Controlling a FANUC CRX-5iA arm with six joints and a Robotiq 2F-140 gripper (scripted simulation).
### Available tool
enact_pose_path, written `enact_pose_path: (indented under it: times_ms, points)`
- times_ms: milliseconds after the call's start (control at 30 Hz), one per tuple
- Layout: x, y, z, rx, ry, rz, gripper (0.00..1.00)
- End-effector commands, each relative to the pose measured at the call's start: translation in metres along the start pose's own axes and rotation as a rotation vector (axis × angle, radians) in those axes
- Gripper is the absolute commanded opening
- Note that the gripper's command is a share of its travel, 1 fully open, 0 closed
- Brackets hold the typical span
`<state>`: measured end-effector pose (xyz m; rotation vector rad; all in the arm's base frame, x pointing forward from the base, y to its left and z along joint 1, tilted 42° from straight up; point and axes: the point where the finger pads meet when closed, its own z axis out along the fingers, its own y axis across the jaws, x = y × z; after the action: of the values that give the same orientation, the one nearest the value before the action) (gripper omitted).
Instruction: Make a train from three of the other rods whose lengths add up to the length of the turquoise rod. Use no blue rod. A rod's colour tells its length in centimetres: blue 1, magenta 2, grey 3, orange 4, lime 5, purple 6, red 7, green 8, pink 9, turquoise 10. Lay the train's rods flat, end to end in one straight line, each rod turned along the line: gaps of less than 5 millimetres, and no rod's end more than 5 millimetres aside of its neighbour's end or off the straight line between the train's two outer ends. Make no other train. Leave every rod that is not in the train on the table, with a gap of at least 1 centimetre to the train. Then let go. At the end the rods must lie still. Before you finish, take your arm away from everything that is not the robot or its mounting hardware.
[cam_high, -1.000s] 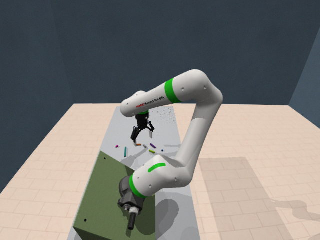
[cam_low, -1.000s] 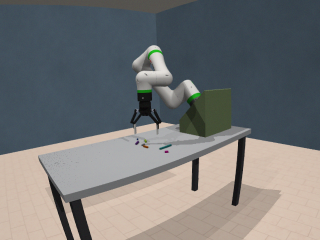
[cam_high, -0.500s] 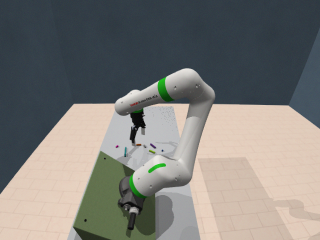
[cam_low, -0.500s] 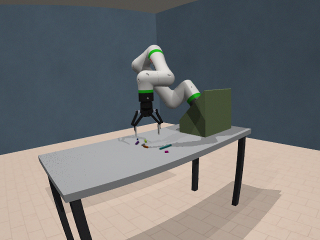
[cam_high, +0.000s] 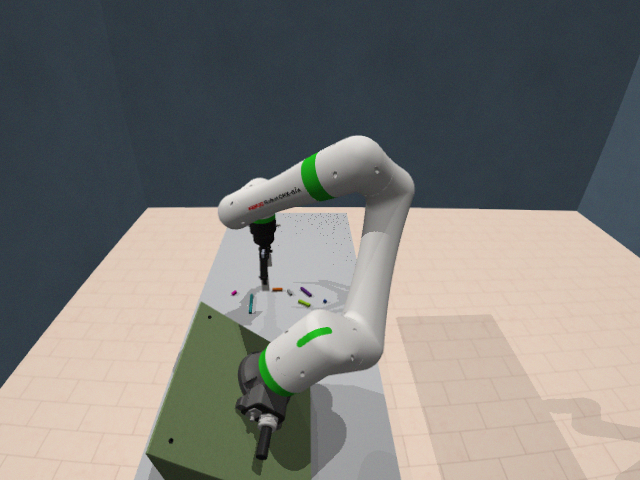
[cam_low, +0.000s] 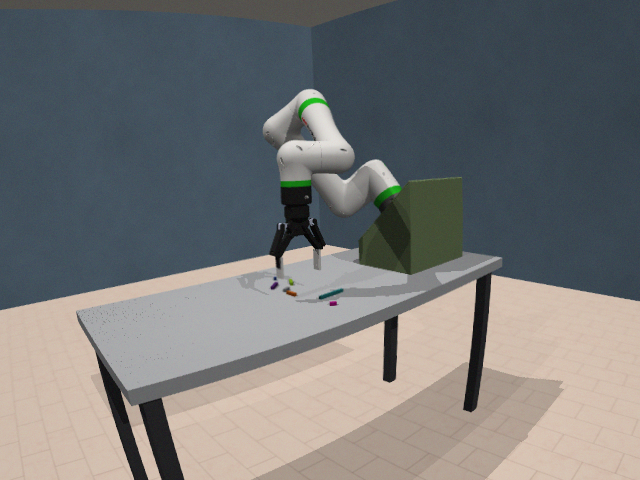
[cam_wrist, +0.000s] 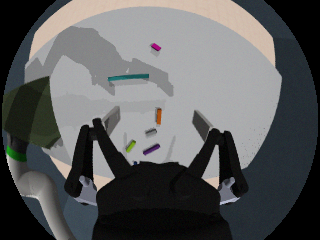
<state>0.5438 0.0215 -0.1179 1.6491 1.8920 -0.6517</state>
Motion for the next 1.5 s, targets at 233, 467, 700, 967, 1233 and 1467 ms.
enact_pose_path:
  times_ms: [233,467,700,967,1233,1467]
  points:
    - [0.034,0.011,0.001,0.013,0.006,-0.387,1.00]
    - [0.053,0.015,0.003,0.013,0.007,-0.593,1.00]
    - [0.068,0.018,0.004,0.013,0.007,-0.756,1.00]
    - [0.068,0.018,0.004,0.013,0.007,-0.762,1.00]
    - [0.068,0.018,0.004,0.013,0.007,-0.762,1.00]
    - [0.068,0.018,0.004,0.013,0.007,-0.762,1.00]
